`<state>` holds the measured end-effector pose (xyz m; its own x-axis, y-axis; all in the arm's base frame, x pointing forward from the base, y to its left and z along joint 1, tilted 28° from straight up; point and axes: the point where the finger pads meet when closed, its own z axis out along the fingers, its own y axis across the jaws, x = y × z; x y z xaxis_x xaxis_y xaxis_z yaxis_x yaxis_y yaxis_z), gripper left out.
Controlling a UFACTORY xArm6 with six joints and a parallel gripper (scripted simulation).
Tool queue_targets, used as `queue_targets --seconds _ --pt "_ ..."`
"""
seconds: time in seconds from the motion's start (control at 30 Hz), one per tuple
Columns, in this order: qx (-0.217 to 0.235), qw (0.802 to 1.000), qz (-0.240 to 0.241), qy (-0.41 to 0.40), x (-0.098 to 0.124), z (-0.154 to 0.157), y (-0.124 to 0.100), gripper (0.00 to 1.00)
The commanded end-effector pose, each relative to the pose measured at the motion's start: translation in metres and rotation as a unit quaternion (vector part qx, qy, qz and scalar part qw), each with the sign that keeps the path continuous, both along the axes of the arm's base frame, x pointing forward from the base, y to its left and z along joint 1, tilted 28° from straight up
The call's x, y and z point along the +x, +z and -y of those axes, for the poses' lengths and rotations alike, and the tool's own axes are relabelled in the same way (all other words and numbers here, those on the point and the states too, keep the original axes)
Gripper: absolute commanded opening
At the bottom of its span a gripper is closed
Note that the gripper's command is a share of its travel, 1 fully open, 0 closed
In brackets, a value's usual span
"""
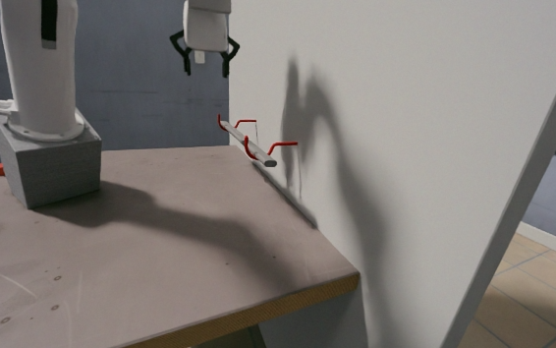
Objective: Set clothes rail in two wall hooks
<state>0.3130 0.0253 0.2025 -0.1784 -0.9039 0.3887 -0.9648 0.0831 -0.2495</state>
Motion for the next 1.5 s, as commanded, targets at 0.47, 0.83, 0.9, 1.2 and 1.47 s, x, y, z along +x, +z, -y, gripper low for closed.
queue_targets --seconds 0.47,0.83,0.9,1.2,1.47 --pt "0.001 1.000 0.001 0.000 -0.024 -0.008 0.007 1.00" --pt "0.001 1.000 0.001 0.000 -0.038 -0.012 0.010 1.00" --pt "0.001 1.000 0.001 0.000 -0.041 -0.013 0.011 1.00" --pt "0.001 1.000 0.001 0.000 -0.055 -0.017 0.014 1.00" --pt "0.001 1.000 0.001 0.000 -0.064 -0.020 0.016 1.00"
